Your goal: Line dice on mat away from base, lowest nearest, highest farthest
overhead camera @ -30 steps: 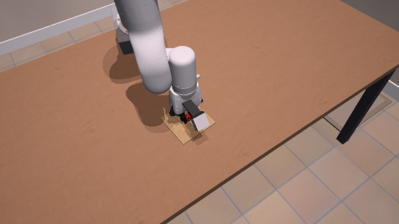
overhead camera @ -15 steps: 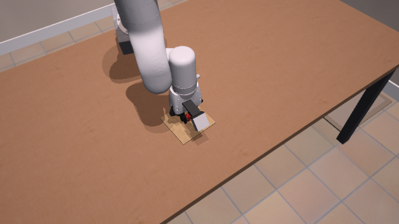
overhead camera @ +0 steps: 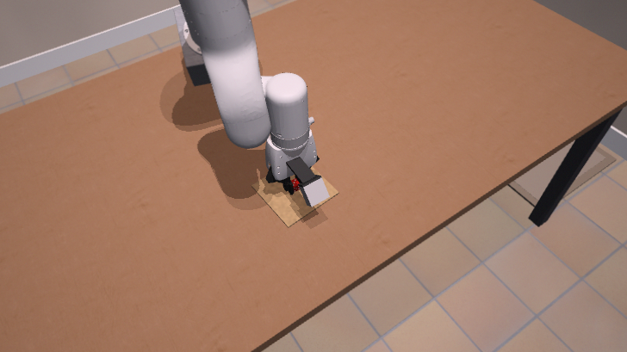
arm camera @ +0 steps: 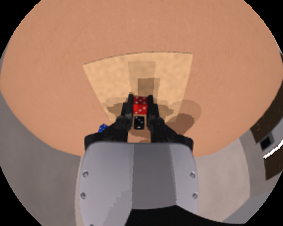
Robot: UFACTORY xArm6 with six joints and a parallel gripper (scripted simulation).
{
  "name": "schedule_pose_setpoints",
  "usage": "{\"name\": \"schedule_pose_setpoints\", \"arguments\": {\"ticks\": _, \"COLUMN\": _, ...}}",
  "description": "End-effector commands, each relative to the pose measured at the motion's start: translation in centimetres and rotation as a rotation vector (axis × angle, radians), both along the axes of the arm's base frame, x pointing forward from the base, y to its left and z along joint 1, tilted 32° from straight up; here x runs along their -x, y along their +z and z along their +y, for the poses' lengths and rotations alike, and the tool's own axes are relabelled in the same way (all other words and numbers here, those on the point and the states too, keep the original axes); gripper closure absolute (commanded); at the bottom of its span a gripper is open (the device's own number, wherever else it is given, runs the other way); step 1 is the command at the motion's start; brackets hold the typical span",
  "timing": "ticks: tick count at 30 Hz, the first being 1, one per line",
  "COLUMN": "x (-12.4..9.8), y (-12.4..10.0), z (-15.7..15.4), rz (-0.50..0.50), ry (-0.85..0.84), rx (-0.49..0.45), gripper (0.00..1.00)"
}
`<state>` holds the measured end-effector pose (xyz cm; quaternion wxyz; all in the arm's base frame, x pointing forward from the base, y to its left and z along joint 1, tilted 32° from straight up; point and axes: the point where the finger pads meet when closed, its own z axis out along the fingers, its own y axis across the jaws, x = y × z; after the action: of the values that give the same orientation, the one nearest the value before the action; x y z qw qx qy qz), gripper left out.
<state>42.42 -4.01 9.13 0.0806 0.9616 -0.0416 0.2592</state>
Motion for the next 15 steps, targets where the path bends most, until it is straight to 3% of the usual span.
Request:
{"name": "schedule_pose_setpoints", "arguments": {"ticks": 1, "x": -0.09, "y": 0.04, "z": 0.00, "rz": -0.003, "ry": 0.000, "rx": 0.000, "gripper": 0.85}}
{"name": "schedule_pose_setpoints", "arguments": {"ticks": 15, "x": -0.20, "y": -0.16, "z": -0.04, "rz": -0.003, "ry": 0.001, "rx": 0.000, "gripper": 0.85}}
